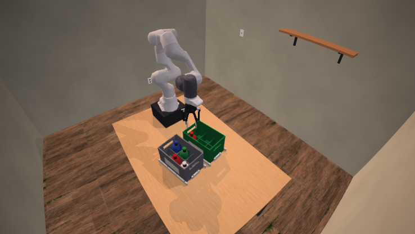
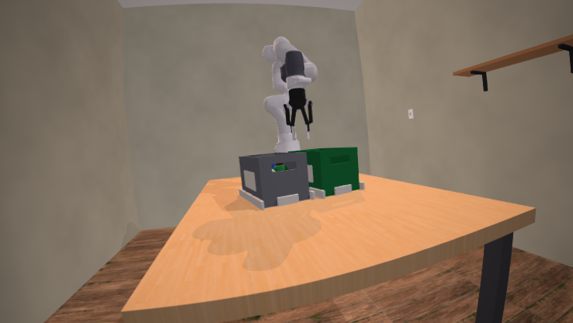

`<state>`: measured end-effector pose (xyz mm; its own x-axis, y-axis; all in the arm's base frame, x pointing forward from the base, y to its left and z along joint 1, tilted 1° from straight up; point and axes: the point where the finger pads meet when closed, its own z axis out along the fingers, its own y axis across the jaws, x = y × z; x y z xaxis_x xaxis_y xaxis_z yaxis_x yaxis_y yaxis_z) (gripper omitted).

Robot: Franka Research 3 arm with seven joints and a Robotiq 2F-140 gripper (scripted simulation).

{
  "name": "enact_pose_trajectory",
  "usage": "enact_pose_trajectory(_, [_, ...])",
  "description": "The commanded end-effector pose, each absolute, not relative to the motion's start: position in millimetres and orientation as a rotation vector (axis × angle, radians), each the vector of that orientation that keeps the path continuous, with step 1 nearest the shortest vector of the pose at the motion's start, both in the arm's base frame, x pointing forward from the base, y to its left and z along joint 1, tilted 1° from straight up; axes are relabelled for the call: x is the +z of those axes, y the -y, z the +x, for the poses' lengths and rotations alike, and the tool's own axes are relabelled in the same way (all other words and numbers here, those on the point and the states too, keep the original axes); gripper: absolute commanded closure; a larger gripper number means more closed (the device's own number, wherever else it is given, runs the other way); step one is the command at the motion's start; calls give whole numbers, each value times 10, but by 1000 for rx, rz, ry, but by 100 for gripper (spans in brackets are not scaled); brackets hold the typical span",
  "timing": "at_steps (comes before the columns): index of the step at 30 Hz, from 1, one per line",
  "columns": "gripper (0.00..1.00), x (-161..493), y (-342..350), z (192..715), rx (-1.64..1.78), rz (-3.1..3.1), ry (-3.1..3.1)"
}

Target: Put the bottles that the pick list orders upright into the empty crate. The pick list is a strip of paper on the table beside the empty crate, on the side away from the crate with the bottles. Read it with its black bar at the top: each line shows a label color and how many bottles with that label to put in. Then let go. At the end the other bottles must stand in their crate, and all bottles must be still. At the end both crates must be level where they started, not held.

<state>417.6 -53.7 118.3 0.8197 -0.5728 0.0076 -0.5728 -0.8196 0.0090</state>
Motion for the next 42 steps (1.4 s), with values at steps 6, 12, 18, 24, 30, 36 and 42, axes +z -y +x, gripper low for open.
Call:
enact_pose_trajectory(6, [62, 1190, 533, 4175, 5, 2987, 944])
enact_pose_trajectory(12, [62, 1190, 533, 4175, 5, 2987, 944])
enact_pose_trajectory(18, [62, 1192, 703, 4276, 5, 2987, 944])
enact_pose_trajectory(24, [62, 1194, 918, 4486, 5, 2987, 944])
enact_pose_trajectory(30, [62, 1196, 1061, 4626, 5, 2987, 944])
enact_pose_trajectory(36, [62, 1198, 1275, 4836, 5, 2987, 944])
enact_pose_trajectory(42, [62, 1200, 1490, 5045, 5, 2987, 944])
